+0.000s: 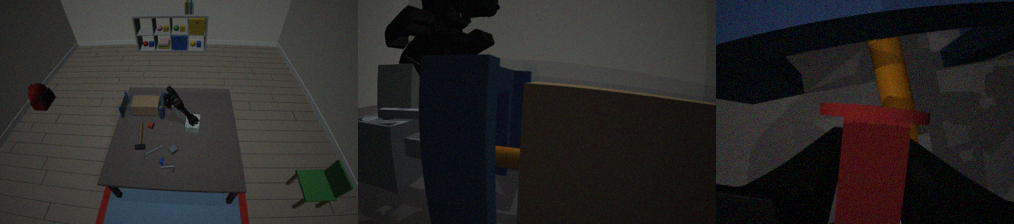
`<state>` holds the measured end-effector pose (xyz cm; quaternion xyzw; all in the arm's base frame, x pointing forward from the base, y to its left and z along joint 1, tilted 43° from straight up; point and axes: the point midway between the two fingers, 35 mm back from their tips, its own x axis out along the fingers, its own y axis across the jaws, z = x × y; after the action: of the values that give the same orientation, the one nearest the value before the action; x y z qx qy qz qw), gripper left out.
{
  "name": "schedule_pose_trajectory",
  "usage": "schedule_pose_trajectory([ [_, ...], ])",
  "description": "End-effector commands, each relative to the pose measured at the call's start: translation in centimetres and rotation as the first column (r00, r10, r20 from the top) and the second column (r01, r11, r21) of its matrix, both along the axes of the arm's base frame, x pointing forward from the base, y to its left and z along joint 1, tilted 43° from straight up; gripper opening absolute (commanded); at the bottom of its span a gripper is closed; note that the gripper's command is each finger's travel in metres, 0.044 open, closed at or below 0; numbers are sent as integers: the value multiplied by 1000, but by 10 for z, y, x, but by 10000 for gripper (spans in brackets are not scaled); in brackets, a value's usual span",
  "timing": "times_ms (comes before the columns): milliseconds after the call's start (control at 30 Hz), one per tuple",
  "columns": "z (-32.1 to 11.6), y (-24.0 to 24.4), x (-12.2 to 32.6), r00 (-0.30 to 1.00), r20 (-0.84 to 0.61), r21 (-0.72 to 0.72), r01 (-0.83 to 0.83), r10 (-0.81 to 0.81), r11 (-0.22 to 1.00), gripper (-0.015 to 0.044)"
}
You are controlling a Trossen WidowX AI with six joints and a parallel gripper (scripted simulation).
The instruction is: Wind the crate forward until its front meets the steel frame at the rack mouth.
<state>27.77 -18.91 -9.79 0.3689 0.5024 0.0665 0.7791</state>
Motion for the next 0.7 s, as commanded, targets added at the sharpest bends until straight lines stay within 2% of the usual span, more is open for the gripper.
schedule_pose_trajectory([
  [0,6,9,-7,1000,-13,24,5,-5,1000,0],
  [667,16,23,-21,1000,-14,25,5,-5,1000,0],
])
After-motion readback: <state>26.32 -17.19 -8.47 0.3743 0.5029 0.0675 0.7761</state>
